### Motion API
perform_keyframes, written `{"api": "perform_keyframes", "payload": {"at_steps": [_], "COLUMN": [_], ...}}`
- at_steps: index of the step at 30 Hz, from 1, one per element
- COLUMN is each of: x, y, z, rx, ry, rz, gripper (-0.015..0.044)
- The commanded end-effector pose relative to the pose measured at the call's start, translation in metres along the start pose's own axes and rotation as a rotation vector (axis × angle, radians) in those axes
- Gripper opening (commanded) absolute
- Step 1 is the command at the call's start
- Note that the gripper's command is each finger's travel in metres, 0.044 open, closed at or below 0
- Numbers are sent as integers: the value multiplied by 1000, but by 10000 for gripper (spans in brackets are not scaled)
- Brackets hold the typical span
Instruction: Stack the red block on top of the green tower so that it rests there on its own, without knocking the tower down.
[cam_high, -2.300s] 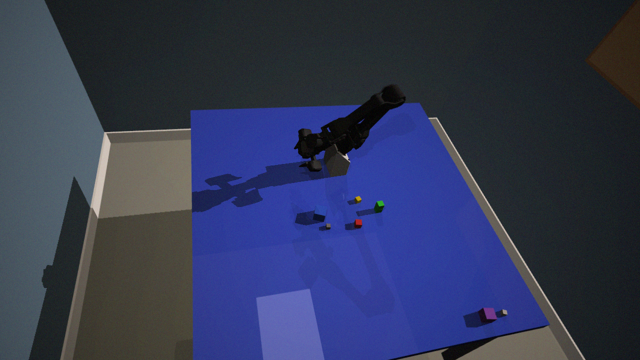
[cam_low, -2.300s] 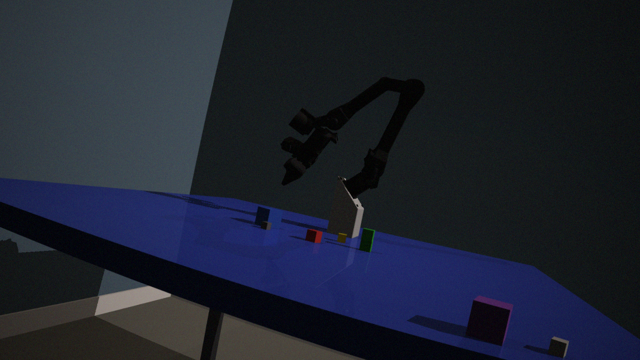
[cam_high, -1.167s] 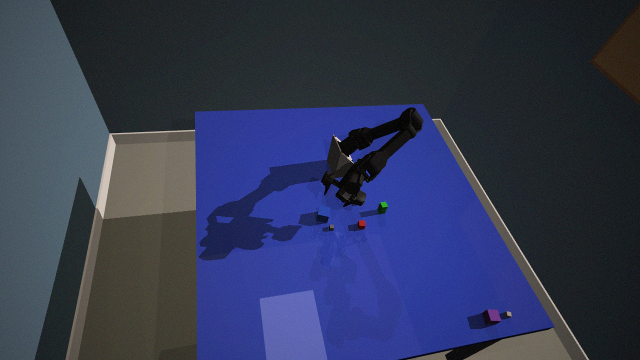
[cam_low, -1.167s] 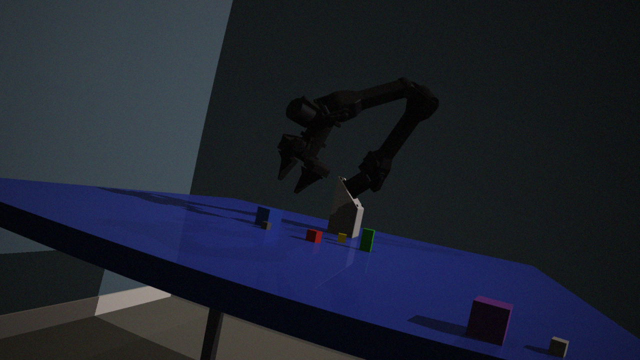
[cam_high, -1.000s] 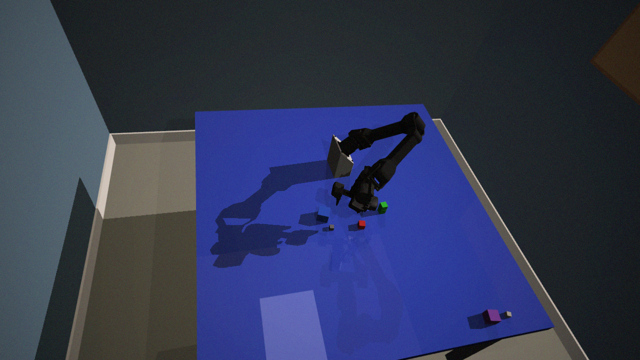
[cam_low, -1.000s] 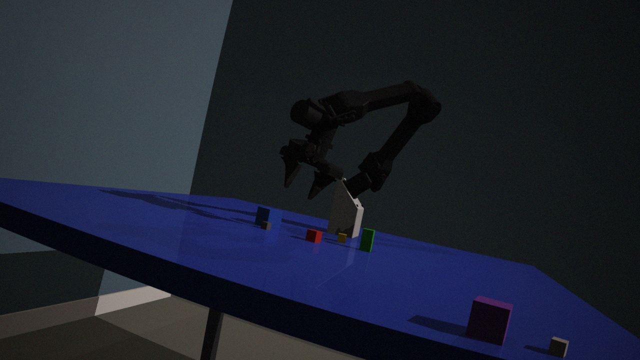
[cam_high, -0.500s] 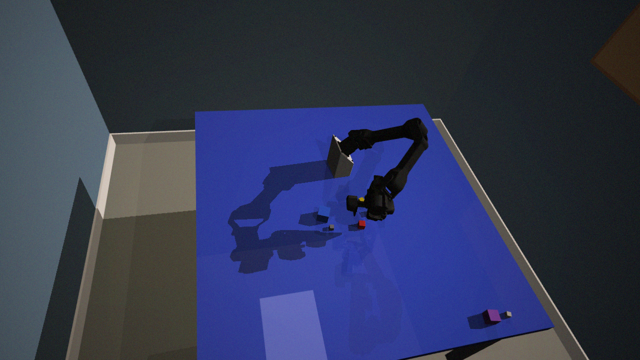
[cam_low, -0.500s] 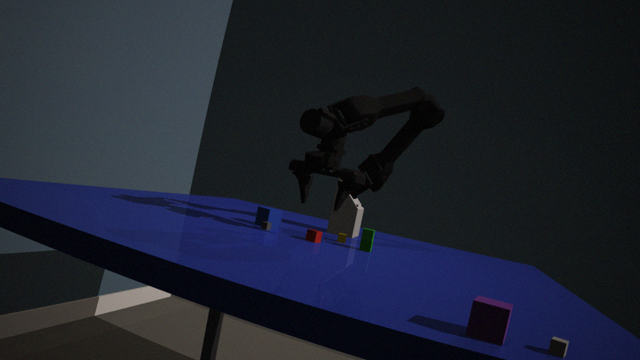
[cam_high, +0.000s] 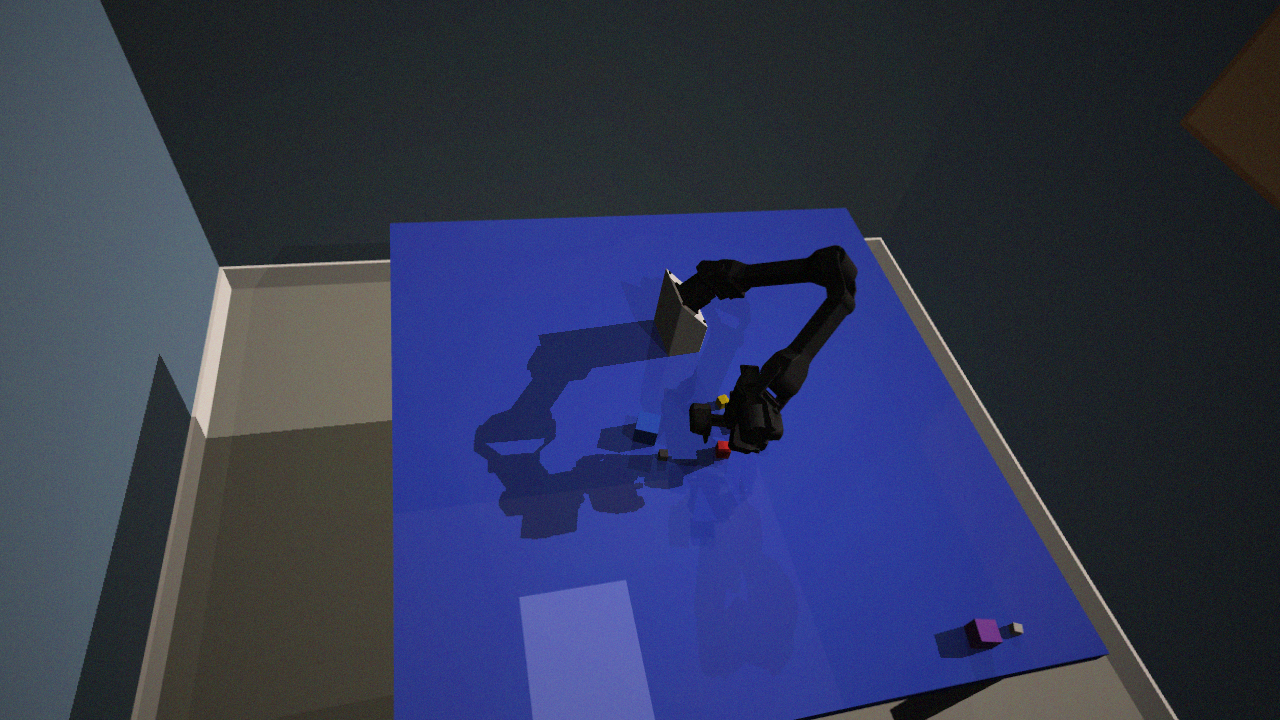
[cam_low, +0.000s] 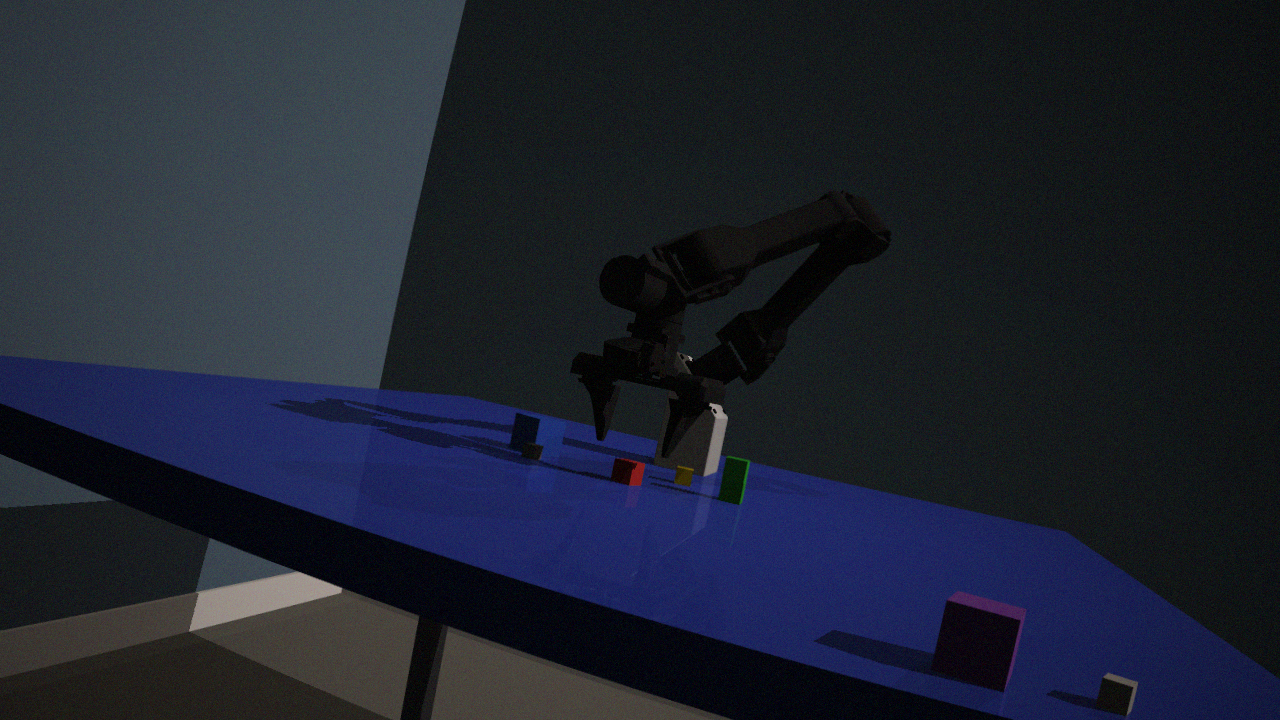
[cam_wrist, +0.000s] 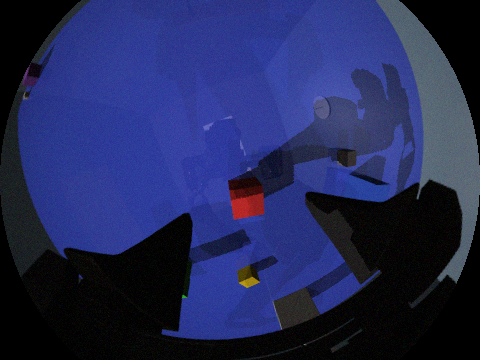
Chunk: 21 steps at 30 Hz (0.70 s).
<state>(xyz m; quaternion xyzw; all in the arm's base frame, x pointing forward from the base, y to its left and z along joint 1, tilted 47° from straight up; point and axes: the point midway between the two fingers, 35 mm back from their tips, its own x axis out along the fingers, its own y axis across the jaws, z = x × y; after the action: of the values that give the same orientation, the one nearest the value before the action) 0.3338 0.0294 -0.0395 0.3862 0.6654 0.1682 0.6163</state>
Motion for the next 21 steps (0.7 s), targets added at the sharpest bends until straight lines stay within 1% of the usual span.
{"api": "perform_keyframes", "payload": {"at_steps": [1, 16, 21], "x": [8, 32, 33], "y": [0, 0, 0], "z": [-2, -2, -2], "rx": [7, 7, 7], "ry": [9, 9, 9], "rz": [3, 5, 5], "gripper": [440, 440, 440]}}
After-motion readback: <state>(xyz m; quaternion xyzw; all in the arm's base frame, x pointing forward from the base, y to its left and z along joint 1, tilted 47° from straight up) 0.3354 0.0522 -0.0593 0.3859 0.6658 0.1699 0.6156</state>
